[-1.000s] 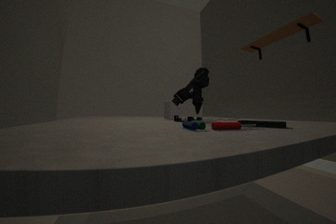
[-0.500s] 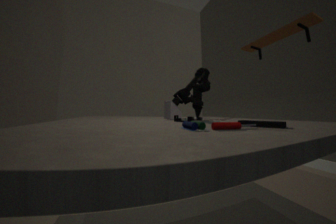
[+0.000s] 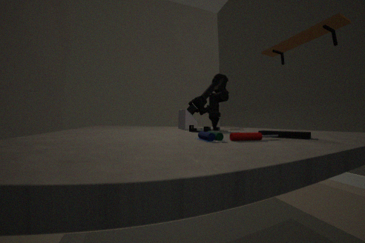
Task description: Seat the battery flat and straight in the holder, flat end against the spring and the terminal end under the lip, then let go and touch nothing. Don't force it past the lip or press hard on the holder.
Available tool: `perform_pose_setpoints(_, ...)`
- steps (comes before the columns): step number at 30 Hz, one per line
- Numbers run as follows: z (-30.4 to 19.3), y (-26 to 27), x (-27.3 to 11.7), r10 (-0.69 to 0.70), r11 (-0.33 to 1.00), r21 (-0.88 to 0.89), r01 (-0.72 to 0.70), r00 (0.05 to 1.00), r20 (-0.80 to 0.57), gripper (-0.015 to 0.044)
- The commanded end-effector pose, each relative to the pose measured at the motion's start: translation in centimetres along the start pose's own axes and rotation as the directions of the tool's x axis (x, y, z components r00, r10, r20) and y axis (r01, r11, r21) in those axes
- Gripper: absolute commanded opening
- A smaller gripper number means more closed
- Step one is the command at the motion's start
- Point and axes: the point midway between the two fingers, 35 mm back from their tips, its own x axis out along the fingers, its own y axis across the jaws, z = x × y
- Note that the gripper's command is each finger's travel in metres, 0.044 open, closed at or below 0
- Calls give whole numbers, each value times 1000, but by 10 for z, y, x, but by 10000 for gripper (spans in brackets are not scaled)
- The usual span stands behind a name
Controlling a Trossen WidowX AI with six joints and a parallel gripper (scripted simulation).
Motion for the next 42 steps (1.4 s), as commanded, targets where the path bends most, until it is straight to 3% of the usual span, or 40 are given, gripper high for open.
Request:
perform_pose_setpoints(1,2,-2,2,-9,1000,12,9,1000,2,85)
perform_pose_setpoints(9,2,-1,1,-6,1000,13,6,1000,0,69)
perform_pose_setpoints(24,2,0,-47,-7,1000,12,7,1000,4,69)
perform_pose_setpoints(30,2,0,-48,-8,1000,5,8,1000,4,69)
perform_pose_setpoints(42,8,29,-56,3,891,-454,3,1000,12,69)
